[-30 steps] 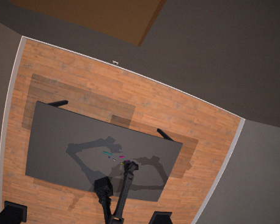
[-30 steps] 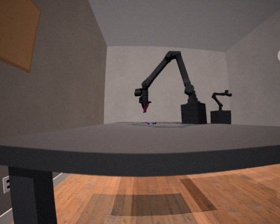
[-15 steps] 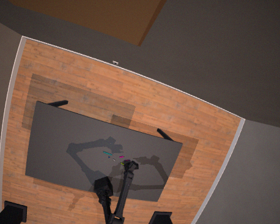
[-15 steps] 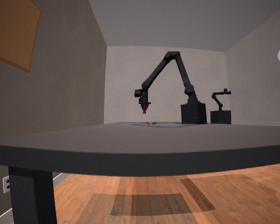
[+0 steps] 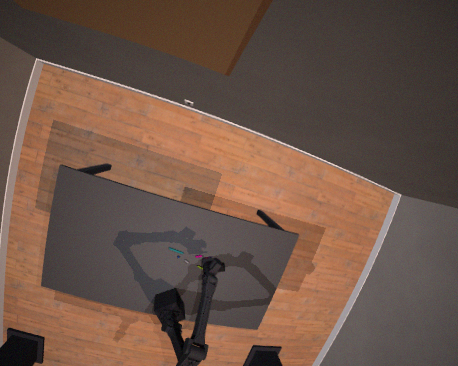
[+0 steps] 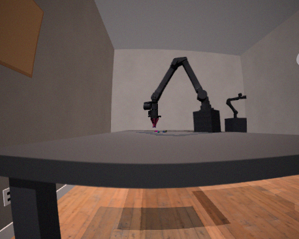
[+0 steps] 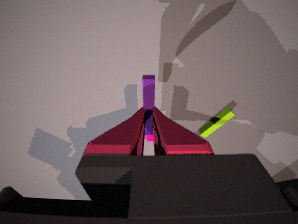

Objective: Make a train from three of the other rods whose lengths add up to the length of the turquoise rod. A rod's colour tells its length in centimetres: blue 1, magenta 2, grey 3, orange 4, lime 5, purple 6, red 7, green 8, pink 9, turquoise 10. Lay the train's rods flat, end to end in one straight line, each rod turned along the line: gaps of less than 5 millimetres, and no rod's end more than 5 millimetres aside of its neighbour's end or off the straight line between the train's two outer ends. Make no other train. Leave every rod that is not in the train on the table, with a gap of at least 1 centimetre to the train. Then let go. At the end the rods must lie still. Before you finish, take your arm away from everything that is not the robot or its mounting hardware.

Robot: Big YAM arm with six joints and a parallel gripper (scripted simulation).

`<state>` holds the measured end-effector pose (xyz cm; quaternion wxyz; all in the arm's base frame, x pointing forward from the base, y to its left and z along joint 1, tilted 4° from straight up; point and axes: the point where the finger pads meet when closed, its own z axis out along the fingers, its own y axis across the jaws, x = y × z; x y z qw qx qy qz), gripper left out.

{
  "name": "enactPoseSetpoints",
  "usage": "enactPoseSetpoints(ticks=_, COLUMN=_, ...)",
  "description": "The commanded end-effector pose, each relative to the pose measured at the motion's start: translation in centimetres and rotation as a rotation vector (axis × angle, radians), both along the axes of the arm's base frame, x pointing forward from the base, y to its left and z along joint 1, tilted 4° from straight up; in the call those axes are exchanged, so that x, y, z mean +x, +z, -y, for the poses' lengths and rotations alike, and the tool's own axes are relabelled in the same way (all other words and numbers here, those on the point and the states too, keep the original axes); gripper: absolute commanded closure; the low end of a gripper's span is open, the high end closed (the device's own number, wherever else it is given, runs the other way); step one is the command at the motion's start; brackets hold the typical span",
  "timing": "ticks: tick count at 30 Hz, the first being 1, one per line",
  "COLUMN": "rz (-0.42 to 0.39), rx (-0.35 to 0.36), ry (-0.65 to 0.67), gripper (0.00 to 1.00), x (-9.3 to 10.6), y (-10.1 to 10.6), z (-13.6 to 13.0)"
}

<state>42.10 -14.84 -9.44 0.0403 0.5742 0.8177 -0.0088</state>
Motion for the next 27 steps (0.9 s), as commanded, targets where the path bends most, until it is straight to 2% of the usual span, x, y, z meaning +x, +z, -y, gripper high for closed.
enactPoseSetpoints(ticks=1, rz=0.0, rx=-0.001, ry=0.003, gripper=0.95, x=0.11, y=-1.7, z=0.72)
enactPoseSetpoints(ticks=10, rz=0.009, rx=-0.005, ry=0.006, gripper=0.95, x=0.76, y=-2.57, z=0.81)
enactPoseSetpoints(ticks=27, rz=0.003, rx=-0.002, ry=0.006, gripper=0.95, x=0.61, y=-2.61, z=0.76)
